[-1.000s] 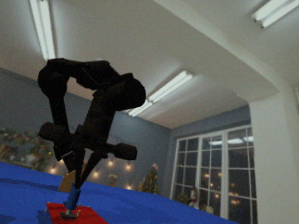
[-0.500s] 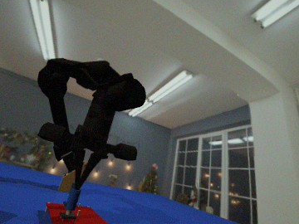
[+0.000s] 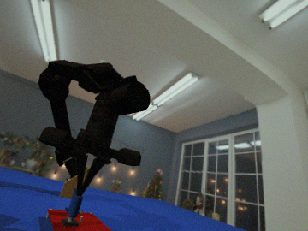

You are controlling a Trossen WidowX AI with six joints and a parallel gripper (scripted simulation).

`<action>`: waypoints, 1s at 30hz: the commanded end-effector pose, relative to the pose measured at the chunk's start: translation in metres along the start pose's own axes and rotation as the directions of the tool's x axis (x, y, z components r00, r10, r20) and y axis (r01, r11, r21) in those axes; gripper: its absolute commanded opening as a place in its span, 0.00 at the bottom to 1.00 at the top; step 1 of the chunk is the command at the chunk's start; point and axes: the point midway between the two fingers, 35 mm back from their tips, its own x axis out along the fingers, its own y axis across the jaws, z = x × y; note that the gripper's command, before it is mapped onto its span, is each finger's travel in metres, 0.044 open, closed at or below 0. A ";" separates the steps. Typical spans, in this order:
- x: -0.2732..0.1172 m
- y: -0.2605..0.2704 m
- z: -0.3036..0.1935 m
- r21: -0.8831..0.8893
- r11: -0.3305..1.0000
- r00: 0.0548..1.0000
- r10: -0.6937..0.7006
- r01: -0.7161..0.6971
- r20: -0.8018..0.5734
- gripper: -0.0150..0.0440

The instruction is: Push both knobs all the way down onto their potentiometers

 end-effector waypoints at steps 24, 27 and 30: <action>-0.016 0.001 -0.001 0.003 1.000 1.000 0.008 -0.008 0.007 0.25; -0.011 0.002 0.001 -0.006 1.000 1.000 0.014 -0.014 0.014 0.30; -0.011 0.002 0.001 -0.006 1.000 1.000 0.014 -0.014 0.014 0.43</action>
